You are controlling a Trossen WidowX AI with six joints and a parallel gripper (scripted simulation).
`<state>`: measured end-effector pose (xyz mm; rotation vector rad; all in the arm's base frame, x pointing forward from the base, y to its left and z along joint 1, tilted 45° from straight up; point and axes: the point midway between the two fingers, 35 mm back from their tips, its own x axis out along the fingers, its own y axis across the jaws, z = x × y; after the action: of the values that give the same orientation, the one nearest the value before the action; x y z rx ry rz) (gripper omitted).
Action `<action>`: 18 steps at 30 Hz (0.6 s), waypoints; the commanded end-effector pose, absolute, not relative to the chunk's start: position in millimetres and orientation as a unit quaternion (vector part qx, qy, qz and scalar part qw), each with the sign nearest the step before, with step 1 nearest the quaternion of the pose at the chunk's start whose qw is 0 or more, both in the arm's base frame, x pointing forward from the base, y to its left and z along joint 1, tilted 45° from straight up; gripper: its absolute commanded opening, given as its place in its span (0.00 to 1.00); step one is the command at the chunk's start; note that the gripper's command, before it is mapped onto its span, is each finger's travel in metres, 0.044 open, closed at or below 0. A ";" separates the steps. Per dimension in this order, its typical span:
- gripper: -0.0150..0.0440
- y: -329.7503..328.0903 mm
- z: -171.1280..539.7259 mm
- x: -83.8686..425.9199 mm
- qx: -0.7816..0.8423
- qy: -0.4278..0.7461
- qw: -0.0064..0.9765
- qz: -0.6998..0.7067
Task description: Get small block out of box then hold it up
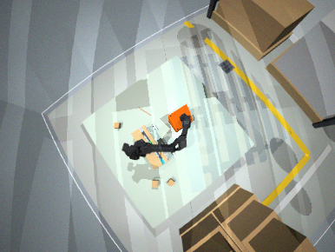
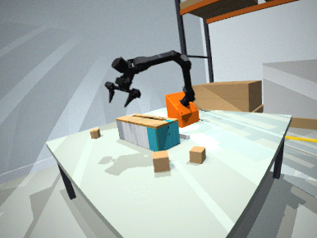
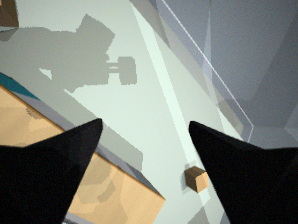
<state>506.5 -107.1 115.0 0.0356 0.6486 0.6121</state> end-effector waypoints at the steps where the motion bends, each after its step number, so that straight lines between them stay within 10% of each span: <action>1: 0.93 -104.3 59.6 454.5 0.291 0.473 0.802 0.220; 12: 0.93 -80.1 21.6 329.5 0.711 0.656 0.218 -0.128; 18: 0.93 -78.2 23.2 322.5 0.720 0.656 0.166 -0.155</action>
<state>337.0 -84.5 22.1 1.8884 1.7656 -0.2866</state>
